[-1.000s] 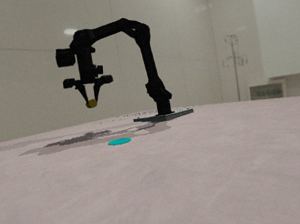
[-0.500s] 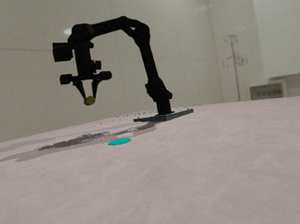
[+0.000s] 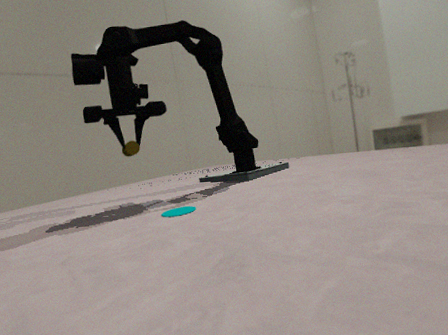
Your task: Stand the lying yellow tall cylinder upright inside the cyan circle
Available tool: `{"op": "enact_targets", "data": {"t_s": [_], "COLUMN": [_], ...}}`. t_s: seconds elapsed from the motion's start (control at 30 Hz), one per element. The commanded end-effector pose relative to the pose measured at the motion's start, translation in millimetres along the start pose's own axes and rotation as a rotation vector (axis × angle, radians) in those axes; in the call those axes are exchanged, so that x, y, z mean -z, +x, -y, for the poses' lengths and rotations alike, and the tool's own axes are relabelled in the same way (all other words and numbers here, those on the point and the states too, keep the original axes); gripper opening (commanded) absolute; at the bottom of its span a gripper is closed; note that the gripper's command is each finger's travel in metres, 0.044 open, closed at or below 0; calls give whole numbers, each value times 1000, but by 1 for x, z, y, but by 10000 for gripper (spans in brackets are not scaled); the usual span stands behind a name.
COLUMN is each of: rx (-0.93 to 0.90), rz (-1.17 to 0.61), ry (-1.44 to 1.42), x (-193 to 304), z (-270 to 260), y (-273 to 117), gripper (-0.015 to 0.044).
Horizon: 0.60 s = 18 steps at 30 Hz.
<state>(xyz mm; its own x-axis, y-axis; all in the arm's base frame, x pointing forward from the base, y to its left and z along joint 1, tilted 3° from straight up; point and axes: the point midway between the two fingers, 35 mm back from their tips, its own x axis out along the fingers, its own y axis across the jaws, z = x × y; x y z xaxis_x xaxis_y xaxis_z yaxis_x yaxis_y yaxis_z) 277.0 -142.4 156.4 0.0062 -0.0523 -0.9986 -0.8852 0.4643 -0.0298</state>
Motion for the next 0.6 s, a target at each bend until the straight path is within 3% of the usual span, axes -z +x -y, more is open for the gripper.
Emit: {"op": "enact_targets", "data": {"t_s": [0.0,0.57], "rx": [-1,-1], "rz": [4,9], "ry": [9,35], "x": [-11,-61], "z": [4,10], "y": [-1,-5], "gripper": [105,105]}}
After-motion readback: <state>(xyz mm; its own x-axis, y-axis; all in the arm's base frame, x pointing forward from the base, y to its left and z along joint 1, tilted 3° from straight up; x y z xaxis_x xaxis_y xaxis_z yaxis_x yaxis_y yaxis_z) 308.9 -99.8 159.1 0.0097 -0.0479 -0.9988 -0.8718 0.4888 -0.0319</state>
